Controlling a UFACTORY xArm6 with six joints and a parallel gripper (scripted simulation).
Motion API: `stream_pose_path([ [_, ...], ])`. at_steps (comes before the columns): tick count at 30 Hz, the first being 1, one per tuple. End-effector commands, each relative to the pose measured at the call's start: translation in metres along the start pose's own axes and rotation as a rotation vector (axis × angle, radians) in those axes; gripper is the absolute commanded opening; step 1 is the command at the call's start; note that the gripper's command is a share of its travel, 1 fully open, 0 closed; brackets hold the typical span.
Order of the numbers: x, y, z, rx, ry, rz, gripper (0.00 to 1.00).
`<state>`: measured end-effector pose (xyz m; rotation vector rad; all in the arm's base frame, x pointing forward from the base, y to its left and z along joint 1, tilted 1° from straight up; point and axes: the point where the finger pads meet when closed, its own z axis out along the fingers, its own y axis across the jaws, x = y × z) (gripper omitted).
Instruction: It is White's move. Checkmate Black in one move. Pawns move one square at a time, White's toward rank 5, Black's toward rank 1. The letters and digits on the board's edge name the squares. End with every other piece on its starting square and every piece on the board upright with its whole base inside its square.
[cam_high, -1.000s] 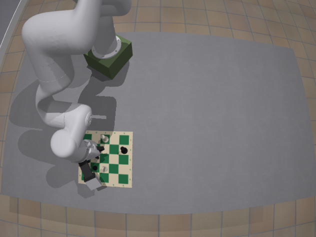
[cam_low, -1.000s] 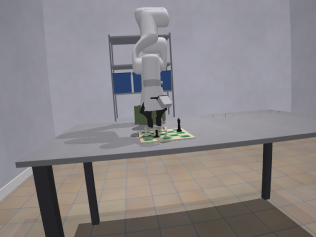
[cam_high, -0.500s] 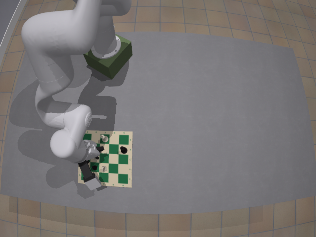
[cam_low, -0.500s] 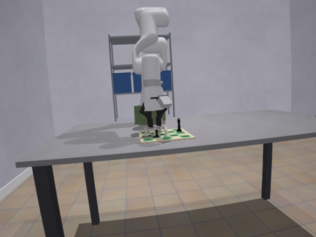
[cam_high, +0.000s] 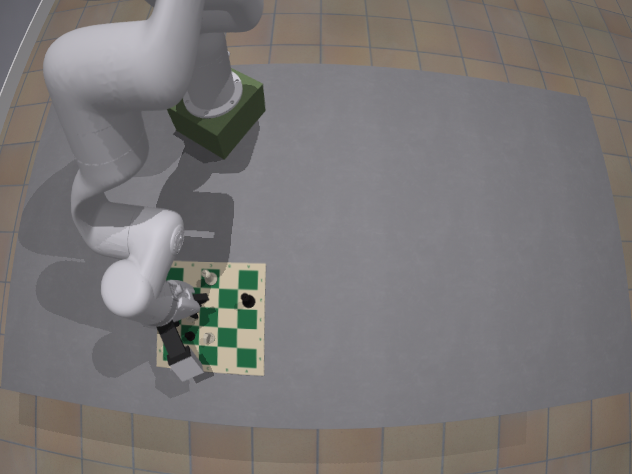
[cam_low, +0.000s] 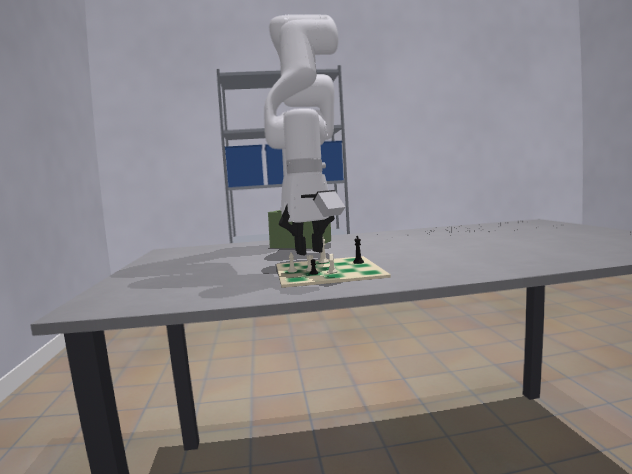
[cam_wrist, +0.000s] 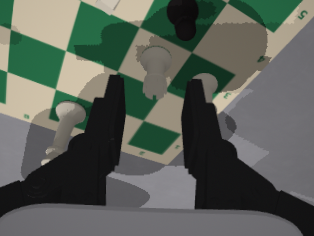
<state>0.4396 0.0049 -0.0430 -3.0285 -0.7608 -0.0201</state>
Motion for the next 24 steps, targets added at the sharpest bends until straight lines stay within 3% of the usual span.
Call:
stream_pose_path([
  [1, 0.0014, 0.0007, -0.0013, -0.002, 0.003, 0.000, 0.37],
  [24, 0.0014, 0.0007, 0.0015, -0.002, 0.003, 0.000, 0.37],
])
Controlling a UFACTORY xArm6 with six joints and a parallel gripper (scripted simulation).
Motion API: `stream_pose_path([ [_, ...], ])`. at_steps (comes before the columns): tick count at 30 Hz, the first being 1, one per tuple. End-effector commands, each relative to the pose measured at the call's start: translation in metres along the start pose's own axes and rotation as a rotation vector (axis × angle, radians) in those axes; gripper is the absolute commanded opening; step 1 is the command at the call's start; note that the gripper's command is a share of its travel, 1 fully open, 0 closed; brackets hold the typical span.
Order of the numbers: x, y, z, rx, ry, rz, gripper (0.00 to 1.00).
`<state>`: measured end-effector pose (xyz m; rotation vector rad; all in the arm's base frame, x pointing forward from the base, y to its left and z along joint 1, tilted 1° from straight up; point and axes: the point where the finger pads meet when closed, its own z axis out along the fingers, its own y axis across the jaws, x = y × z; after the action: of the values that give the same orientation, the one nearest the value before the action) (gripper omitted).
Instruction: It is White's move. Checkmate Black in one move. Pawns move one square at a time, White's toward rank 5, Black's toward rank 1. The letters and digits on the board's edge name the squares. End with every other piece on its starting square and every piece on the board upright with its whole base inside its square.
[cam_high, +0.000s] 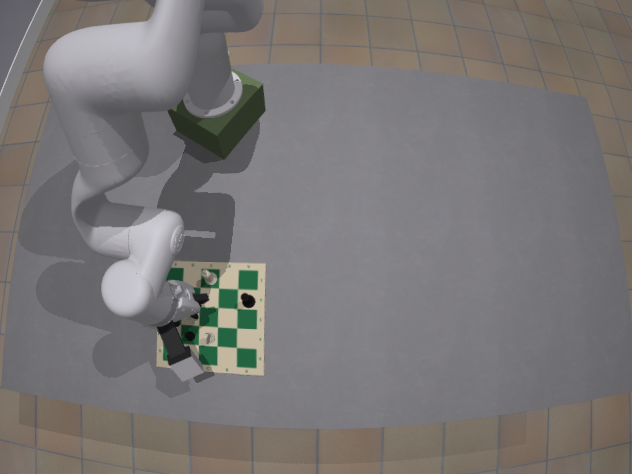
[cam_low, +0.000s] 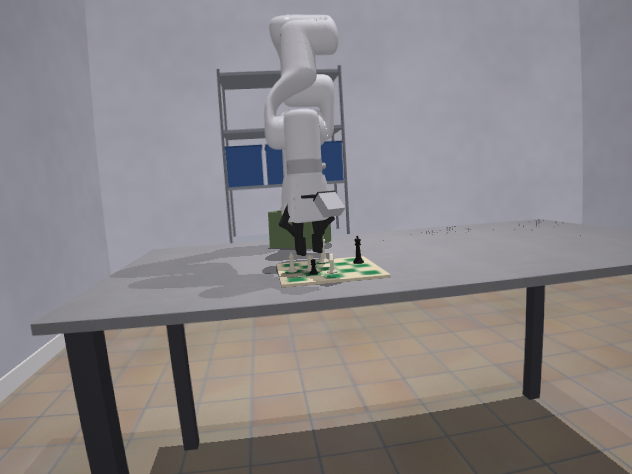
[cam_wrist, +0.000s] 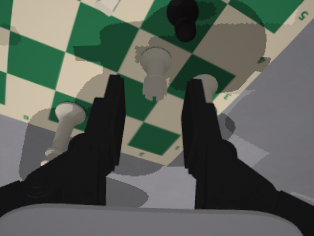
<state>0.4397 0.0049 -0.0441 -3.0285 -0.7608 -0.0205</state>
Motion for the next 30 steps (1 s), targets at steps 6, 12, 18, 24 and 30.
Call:
stream_pose_path([
  [6, 0.001, 0.001, 0.009, -0.002, 0.003, 0.000, 0.37],
  [12, 0.001, 0.001, 0.021, -0.002, 0.003, 0.000, 0.37],
  [18, 0.001, 0.001, 0.026, -0.002, 0.003, 0.000, 0.37],
  [24, 0.001, 0.001, 0.029, -0.002, 0.003, 0.000, 0.37],
  [30, 0.001, 0.001, 0.029, -0.002, 0.003, 0.000, 0.37],
])
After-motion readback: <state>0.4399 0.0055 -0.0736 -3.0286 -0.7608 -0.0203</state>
